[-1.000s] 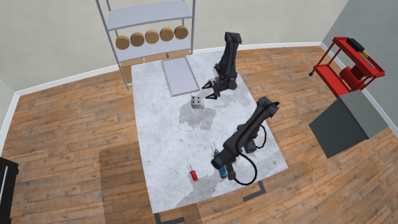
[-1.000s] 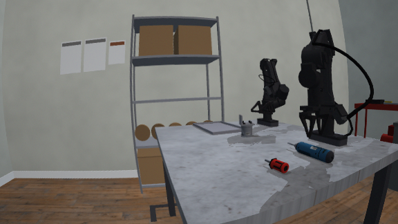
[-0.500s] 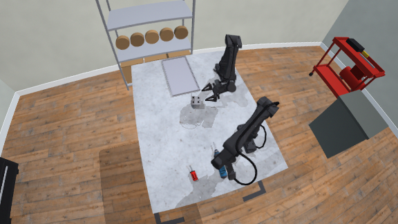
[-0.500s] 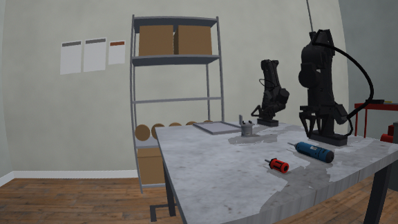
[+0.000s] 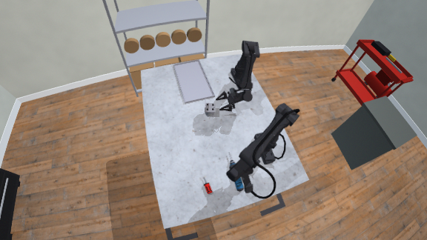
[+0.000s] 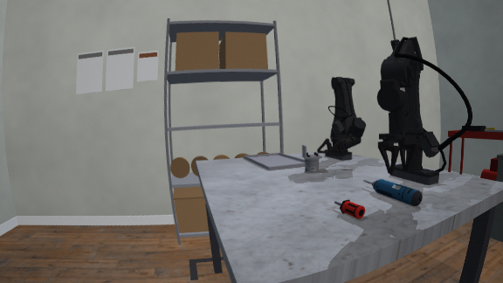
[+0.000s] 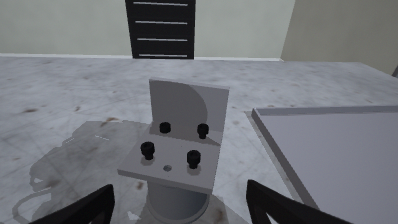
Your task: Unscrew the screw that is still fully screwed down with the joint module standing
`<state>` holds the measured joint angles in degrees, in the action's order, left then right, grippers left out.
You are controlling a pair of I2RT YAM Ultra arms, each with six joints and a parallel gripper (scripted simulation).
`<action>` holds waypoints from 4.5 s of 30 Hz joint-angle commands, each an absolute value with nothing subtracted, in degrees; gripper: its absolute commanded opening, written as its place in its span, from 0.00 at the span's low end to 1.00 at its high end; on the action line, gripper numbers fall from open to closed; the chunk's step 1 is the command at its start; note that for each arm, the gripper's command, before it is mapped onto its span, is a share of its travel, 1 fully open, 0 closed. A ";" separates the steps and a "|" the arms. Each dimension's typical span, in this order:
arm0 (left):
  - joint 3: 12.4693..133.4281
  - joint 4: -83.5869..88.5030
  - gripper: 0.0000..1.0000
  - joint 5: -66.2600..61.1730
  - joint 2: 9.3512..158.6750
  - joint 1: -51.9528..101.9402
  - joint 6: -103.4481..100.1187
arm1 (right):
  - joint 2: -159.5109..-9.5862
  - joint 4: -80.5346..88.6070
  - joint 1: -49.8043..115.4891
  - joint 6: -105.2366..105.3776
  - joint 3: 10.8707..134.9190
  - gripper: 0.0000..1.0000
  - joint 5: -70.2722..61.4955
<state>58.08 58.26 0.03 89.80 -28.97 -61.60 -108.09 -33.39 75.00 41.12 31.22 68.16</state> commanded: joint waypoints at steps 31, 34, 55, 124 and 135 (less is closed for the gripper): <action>59.69 57.90 0.65 0.85 88.74 -28.31 -61.89 | -118.46 -45.47 75.09 41.01 30.84 0.86 68.68; 59.69 57.90 0.65 0.85 88.74 -28.31 -61.89 | -119.52 -46.22 75.36 40.53 30.87 0.86 69.06; 59.69 57.90 0.65 0.85 88.74 -28.31 -61.89 | -120.96 -50.37 72.82 37.33 31.61 0.86 66.52; 59.69 57.90 0.65 0.85 88.74 -28.31 -61.89 | -127.85 -64.59 64.05 25.81 34.69 0.86 59.21; 59.69 57.90 0.65 0.85 88.74 -28.31 -61.89 | -127.97 -64.67 64.08 25.37 35.01 0.86 58.64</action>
<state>58.08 58.26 0.03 89.80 -28.97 -61.60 -128.18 -64.36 64.03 25.96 34.54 59.29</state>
